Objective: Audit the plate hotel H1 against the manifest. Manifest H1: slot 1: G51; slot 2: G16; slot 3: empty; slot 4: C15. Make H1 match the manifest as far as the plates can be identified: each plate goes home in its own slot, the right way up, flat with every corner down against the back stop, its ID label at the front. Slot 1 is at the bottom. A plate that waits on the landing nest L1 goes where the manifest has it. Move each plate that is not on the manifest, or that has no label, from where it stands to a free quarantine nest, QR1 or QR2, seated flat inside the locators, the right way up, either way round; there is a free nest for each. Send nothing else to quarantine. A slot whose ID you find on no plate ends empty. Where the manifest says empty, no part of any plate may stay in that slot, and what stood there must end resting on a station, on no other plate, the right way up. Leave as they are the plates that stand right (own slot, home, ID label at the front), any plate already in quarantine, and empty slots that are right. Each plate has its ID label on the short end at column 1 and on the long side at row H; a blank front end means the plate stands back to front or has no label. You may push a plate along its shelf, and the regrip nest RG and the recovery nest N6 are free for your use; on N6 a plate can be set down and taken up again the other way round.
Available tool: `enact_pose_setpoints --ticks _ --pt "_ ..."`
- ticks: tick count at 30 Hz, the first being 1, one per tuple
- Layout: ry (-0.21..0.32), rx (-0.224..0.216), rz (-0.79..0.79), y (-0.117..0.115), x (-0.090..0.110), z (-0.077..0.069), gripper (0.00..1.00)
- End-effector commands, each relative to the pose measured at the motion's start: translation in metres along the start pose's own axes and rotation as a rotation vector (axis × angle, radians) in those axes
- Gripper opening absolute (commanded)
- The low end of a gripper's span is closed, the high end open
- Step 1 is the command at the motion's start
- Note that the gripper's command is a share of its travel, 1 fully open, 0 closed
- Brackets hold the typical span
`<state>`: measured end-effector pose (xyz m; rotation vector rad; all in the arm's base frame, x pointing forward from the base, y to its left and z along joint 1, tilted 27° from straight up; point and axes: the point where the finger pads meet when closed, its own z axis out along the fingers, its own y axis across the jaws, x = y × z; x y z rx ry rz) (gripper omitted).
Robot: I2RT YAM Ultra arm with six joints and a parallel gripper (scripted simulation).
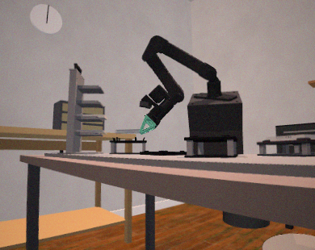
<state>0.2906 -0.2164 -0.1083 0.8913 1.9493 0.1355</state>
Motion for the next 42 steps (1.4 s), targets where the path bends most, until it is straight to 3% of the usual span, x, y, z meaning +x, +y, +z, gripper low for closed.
enact_pose_setpoints --ticks 1,42 --pt "-0.042 0.004 -0.015 -0.001 -0.011 0.000 0.86" --pt "-0.042 0.004 -0.014 -0.001 0.001 0.013 0.86"
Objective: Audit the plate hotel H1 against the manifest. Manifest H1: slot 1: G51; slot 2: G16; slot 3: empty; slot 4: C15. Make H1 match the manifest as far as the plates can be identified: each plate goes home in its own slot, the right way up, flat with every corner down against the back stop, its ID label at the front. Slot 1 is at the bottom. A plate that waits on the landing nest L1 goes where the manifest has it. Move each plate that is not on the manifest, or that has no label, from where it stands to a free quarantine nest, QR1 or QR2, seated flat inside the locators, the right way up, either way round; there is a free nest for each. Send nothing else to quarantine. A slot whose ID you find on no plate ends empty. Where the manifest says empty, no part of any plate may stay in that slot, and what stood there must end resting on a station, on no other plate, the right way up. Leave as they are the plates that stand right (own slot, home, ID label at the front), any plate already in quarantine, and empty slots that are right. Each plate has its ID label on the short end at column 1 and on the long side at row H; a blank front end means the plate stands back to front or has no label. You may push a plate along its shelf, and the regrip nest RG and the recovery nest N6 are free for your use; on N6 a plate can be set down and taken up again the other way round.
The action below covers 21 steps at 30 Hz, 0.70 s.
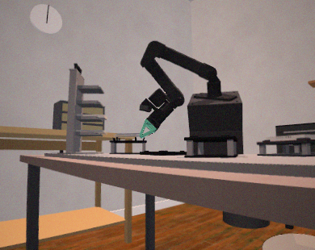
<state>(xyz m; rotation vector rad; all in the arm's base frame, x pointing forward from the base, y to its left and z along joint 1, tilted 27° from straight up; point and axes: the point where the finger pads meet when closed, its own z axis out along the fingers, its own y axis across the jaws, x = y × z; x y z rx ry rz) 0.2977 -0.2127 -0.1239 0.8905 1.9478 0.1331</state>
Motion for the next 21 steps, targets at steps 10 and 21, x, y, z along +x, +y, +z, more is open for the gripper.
enact_pose_setpoints --ticks 10,21 --pt "-0.040 0.004 -0.013 -0.0004 -0.0073 0.0034 0.86" --pt "-0.039 0.004 -0.013 -0.0004 -0.0042 0.0067 0.86"
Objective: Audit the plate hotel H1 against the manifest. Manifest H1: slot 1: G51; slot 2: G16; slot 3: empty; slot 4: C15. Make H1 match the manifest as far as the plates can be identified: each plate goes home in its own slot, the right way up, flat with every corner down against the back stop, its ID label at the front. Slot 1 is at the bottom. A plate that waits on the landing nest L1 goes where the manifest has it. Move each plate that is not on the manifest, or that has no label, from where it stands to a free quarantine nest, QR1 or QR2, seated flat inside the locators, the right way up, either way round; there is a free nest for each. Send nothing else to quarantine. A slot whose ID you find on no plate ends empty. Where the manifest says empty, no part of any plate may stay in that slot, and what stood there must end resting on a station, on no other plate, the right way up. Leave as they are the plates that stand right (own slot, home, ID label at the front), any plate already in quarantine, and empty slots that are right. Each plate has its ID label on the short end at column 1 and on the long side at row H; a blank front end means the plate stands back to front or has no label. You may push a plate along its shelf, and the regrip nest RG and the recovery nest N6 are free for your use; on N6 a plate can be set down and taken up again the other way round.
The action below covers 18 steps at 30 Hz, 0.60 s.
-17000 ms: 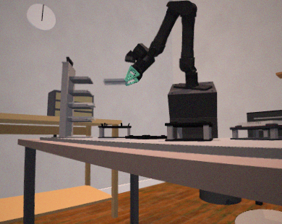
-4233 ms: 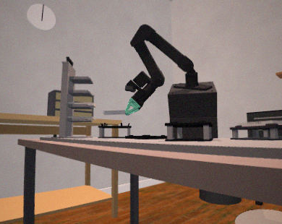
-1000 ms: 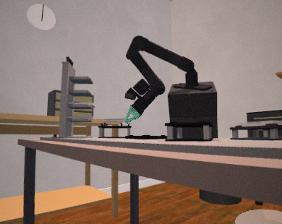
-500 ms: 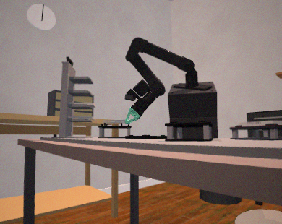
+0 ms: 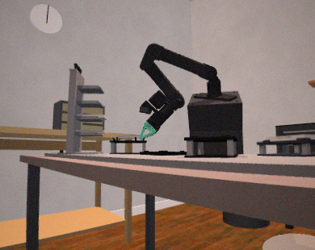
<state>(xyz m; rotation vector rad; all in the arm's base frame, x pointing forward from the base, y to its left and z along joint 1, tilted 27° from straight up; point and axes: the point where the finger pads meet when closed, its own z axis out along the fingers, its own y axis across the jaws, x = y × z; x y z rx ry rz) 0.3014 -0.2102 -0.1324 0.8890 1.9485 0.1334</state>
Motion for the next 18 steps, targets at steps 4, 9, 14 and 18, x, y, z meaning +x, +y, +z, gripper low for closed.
enact_pose_setpoints --ticks 4,9,14,18 --pt "-0.040 0.004 -0.012 -0.0005 -0.0095 0.0012 0.86" --pt "-0.040 0.004 -0.012 -0.0005 -0.0078 0.0030 0.86" --pt "-0.040 0.004 -0.012 -0.0005 -0.0068 0.0041 0.86" --pt "-0.040 0.004 -0.012 -0.0005 -0.0054 0.0056 0.86"
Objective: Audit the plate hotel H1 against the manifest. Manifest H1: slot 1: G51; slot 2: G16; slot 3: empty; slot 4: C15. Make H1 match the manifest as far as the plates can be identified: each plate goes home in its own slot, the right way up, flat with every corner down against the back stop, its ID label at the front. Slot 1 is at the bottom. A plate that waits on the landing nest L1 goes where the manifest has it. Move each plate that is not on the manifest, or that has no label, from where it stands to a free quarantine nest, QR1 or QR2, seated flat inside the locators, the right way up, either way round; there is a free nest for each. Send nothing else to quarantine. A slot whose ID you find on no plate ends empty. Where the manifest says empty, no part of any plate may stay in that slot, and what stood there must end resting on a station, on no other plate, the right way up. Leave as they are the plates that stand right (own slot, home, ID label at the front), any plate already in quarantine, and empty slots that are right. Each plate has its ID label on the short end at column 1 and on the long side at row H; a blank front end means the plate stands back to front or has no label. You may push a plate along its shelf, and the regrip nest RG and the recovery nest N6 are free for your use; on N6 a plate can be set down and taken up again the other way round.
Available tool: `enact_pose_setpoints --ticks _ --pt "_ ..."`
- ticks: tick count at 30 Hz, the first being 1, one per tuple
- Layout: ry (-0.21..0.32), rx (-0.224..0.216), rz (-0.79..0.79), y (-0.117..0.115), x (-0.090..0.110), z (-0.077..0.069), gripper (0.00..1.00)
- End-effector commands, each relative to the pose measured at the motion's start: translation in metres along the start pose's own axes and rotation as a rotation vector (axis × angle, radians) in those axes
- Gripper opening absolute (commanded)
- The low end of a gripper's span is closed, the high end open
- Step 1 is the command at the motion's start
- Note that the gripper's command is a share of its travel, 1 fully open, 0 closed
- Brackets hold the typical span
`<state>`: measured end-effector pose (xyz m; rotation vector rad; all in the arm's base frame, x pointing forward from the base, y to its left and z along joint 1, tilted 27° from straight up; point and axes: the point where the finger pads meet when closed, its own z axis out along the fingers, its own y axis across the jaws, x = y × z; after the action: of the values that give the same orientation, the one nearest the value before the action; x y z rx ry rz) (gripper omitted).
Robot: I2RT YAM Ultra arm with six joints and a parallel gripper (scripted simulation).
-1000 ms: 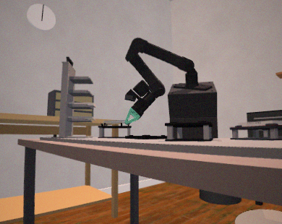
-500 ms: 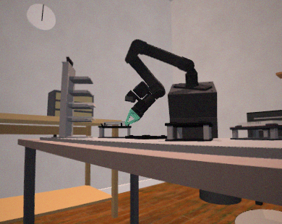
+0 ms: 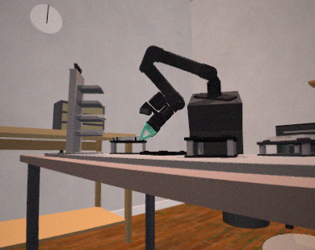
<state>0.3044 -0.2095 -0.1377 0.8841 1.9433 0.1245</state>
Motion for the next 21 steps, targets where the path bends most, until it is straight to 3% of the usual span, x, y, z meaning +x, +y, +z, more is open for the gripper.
enact_pose_setpoints --ticks 1,7,8,21 --pt "-0.031 0.003 -0.006 -0.0004 -0.0085 0.0009 0.86" --pt "-0.030 0.003 -0.006 -0.0005 -0.0061 0.0031 0.86" --pt "-0.028 0.003 -0.005 -0.0006 -0.0049 0.0039 0.93" --pt "-0.028 0.003 -0.005 -0.0006 -0.0049 0.0039 0.93"
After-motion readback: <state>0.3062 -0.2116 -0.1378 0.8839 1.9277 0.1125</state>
